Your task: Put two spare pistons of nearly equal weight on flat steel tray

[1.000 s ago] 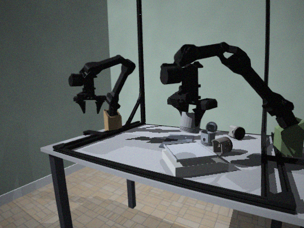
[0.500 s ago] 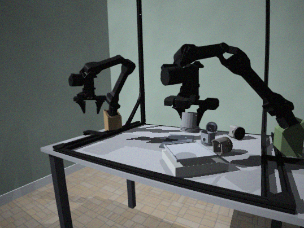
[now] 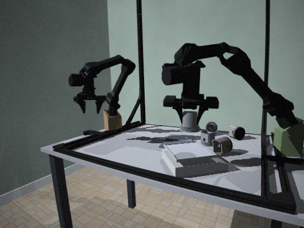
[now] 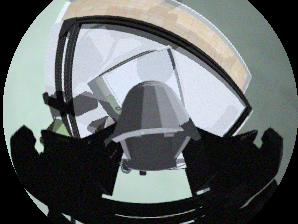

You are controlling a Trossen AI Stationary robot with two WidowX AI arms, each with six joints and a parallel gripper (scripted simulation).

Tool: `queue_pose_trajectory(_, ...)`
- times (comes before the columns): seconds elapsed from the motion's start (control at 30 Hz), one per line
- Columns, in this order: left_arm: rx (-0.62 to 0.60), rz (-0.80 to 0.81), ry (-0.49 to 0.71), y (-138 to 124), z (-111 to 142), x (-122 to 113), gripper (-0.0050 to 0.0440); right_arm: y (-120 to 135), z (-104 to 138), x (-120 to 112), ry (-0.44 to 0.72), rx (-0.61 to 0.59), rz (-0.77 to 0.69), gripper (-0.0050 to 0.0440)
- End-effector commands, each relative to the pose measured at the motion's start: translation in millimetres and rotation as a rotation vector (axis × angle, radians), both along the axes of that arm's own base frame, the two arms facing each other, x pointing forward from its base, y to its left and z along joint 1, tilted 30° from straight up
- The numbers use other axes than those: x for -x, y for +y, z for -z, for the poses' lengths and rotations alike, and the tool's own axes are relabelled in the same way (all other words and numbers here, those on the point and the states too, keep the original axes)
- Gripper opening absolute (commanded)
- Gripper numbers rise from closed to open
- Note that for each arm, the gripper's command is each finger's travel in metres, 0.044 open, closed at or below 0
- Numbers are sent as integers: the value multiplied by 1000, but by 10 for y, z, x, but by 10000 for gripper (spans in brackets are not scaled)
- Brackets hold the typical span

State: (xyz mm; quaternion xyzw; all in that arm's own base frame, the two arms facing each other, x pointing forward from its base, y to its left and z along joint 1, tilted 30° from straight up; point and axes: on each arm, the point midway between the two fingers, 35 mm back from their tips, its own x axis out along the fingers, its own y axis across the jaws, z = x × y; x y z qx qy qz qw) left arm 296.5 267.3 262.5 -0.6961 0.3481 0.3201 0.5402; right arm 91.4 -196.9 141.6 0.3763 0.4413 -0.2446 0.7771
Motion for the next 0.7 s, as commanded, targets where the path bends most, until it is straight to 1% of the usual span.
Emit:
queue_pose_trajectory(0.0, 67, -80, -5, 13, -8, 14, 158, 3, -2, -5, -4, 0, -3, 440)
queue_pose_trajectory(0.27, 205, -242, -9, 13, -8, 14, 158, 3, -2, -5, -4, 0, -3, 440)
queue_pose_trajectory(0.33, 205, -242, -9, 13, -8, 14, 158, 3, -2, -5, -4, 0, -3, 440)
queue_pose_trajectory(0.43, 258, -305, -11, 13, -10, 16, 158, 3, -2, -5, -4, 0, -3, 440)
queue_pose_trajectory(0.67, 258, -305, -11, -2, 84, -52, 158, 3, -2, -5, -4, 0, -3, 440)
